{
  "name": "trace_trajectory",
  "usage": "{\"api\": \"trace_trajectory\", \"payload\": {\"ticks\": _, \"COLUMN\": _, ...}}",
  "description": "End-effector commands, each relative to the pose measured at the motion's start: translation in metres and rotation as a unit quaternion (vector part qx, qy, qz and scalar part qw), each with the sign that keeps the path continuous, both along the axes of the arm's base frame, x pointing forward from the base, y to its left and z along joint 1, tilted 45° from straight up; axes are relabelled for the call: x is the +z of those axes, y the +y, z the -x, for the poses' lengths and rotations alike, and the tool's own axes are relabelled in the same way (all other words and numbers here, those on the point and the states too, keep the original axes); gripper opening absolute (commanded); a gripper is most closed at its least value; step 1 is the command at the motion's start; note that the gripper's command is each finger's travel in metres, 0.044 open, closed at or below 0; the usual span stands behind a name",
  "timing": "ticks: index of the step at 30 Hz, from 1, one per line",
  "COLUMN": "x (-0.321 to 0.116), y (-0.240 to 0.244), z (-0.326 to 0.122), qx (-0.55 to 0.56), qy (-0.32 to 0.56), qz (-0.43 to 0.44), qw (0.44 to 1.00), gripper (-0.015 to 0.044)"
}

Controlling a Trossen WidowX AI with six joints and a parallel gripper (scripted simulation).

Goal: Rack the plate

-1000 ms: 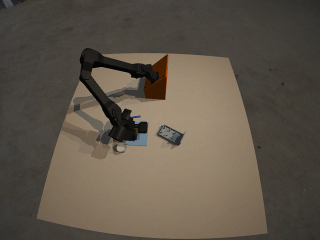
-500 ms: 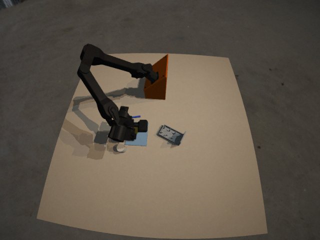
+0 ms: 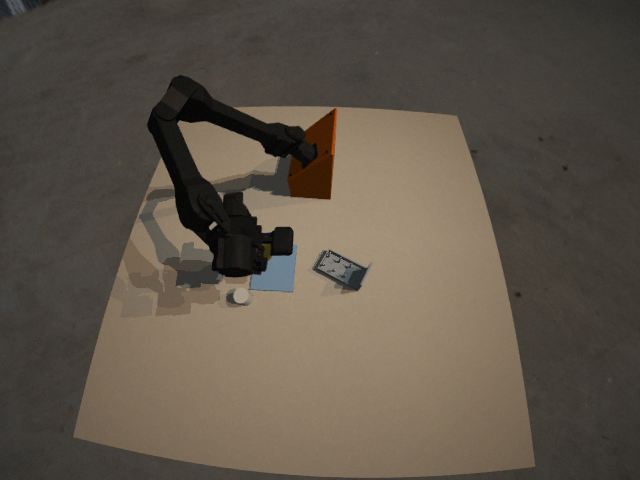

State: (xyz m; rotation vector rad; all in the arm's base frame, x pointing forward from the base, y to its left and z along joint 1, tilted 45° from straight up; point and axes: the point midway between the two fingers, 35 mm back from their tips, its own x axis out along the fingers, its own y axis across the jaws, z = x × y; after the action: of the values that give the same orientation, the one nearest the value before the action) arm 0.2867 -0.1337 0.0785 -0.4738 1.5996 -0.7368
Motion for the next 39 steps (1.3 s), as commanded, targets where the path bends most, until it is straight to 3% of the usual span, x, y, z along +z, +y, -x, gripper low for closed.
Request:
{"api": "trace_trajectory", "payload": {"ticks": 1, "x": 0.019, "y": 0.018, "z": -0.005, "qx": 0.001, "qy": -0.008, "qz": 0.001, "qw": 1.0, "gripper": 0.0}}
{"api": "trace_trajectory", "payload": {"ticks": 9, "x": 0.032, "y": 0.034, "z": -0.007, "qx": -0.001, "qy": -0.009, "qz": 0.005, "qw": 1.0, "gripper": 0.0}}
{"api": "trace_trajectory", "payload": {"ticks": 25, "x": -0.054, "y": 0.129, "z": 0.017, "qx": -0.168, "qy": -0.166, "qz": 0.039, "qw": 0.971, "gripper": 0.0}}
{"api": "trace_trajectory", "payload": {"ticks": 31, "x": -0.056, "y": 0.13, "z": 0.017, "qx": -0.17, "qy": -0.166, "qz": 0.039, "qw": 0.971, "gripper": 0.0}}
{"api": "trace_trajectory", "payload": {"ticks": 39, "x": -0.073, "y": 0.121, "z": 0.027, "qx": -0.153, "qy": -0.092, "qz": -0.02, "qw": 0.984, "gripper": 0.0}}
